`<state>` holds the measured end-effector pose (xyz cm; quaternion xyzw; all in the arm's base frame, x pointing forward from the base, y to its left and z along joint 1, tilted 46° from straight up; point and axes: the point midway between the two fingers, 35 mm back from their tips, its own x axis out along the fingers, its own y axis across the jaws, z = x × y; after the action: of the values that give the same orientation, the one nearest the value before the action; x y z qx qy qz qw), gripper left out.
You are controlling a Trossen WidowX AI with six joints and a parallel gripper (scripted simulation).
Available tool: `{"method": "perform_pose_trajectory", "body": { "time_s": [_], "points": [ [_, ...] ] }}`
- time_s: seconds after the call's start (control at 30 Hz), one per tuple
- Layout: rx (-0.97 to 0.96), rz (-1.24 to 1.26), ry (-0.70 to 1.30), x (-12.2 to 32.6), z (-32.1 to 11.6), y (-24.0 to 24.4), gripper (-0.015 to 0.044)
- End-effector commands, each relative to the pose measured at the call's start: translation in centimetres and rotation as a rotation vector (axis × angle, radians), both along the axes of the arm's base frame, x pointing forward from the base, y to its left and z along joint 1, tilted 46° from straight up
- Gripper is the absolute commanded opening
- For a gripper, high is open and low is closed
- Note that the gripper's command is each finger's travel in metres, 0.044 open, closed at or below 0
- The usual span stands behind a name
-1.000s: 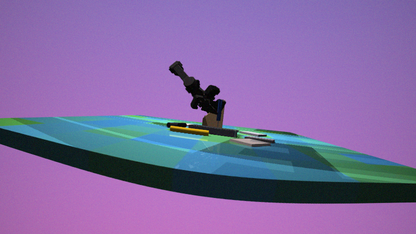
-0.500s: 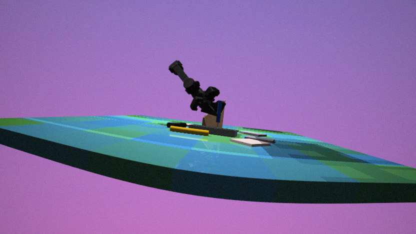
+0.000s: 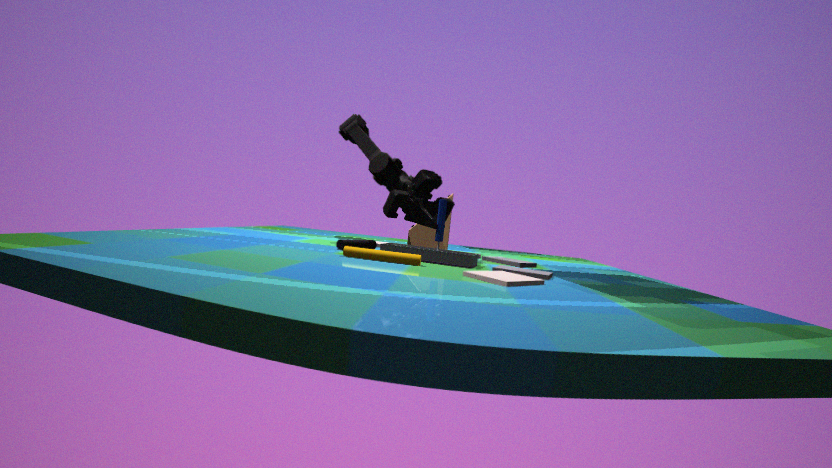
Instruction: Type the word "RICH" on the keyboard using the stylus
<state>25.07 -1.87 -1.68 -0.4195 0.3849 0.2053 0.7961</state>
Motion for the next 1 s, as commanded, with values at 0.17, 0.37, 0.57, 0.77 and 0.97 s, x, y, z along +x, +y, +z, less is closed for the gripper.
{"method": "perform_pose_trajectory", "body": {
  "time_s": [0.17, 0.37, 0.57, 0.77, 0.97],
  "points": [
    [0.003, 0.006, 0.007, -0.2, -0.5, -0.2, 0.0081],
    [0.004, 0.006, 0.007, -0.2, -0.4, -0.1, 0.0081],
    [0.004, 0.006, 0.007, -0.2, -0.4, -0.1, 0.0081],
    [0.004, 0.006, 0.008, 0.1, 0.6, 1.0, 0.0081],
    [0.005, 0.006, 0.007, 0.2, 2.1, 2.5, 0.0081]
  ]
}}
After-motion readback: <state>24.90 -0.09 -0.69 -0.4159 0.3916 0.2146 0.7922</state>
